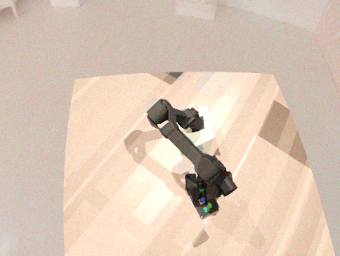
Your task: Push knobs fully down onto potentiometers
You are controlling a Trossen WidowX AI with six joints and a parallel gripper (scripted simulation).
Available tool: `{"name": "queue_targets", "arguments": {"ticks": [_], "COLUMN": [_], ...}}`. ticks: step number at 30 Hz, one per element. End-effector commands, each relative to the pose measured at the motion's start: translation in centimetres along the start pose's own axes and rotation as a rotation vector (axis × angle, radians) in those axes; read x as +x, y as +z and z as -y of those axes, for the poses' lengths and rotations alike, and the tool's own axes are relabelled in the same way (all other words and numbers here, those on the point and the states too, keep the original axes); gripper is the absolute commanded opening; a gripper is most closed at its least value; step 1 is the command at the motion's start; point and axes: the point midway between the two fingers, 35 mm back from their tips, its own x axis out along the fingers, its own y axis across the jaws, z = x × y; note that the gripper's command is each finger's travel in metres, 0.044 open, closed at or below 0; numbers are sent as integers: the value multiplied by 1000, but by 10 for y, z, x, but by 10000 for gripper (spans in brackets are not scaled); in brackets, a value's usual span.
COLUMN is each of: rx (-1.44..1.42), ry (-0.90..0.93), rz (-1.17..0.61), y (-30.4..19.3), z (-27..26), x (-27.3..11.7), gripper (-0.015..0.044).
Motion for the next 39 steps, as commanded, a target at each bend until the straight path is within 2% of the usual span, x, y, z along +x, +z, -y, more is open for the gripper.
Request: {"name": "queue_targets", "arguments": {"ticks": [1, 12, 39], "rx": [-106, -407, -406], "ry": [4, 5, 4], "rz": [-1, -2, -2], "y": [23, 82, 82], "z": [-5, -11, -11], "x": [-12, -47, -13], "gripper": [0, 0, 0]}}
